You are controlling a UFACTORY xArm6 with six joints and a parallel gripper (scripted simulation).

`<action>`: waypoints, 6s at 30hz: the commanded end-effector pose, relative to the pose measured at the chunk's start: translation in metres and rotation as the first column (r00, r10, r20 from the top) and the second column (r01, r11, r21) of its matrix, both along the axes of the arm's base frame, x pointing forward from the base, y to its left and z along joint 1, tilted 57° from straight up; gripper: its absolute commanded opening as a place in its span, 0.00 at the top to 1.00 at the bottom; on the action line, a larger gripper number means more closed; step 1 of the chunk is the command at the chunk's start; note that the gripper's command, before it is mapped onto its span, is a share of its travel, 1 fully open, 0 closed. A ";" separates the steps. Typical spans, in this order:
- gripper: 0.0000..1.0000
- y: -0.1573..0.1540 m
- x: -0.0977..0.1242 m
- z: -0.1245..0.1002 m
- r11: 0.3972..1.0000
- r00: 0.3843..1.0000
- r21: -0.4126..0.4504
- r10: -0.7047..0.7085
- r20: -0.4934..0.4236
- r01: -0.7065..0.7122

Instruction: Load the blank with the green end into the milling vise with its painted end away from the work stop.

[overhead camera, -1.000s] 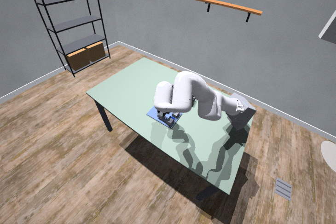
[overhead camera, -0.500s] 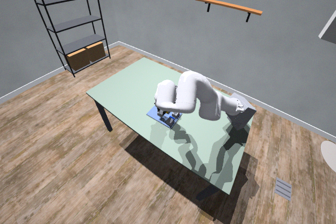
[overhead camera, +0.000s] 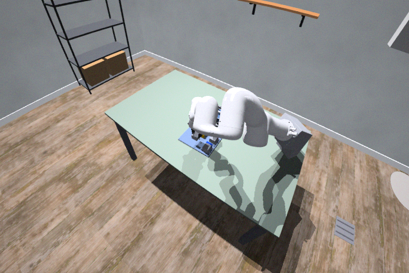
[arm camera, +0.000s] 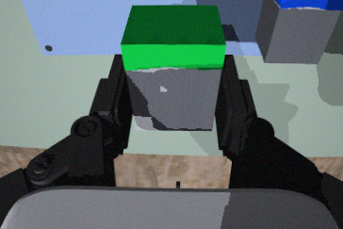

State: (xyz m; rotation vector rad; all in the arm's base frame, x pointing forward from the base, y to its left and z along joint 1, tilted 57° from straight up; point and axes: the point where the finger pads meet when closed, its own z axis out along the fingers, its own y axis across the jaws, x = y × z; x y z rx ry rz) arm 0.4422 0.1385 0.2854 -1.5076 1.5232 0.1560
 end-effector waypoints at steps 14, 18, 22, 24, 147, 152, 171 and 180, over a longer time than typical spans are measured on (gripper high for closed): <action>1.00 -0.022 -0.016 0.019 1.000 1.000 0.000 -0.001 0.003 0.001; 1.00 -0.034 -0.025 0.028 1.000 1.000 0.000 -0.001 0.003 0.001; 1.00 -0.046 -0.035 0.038 1.000 1.000 0.000 -0.001 0.003 0.001; 1.00 -0.046 -0.035 0.038 1.000 1.000 0.000 -0.001 0.003 0.001; 1.00 -0.112 0.008 -0.022 0.996 0.995 -0.062 0.063 0.078 -0.058; 1.00 -0.126 0.015 -0.033 0.996 0.995 -0.063 0.062 0.077 -0.057; 1.00 -0.169 0.038 -0.066 0.996 0.995 -0.063 0.062 0.077 -0.057; 1.00 -0.183 0.046 -0.078 0.996 0.995 -0.063 0.062 0.077 -0.058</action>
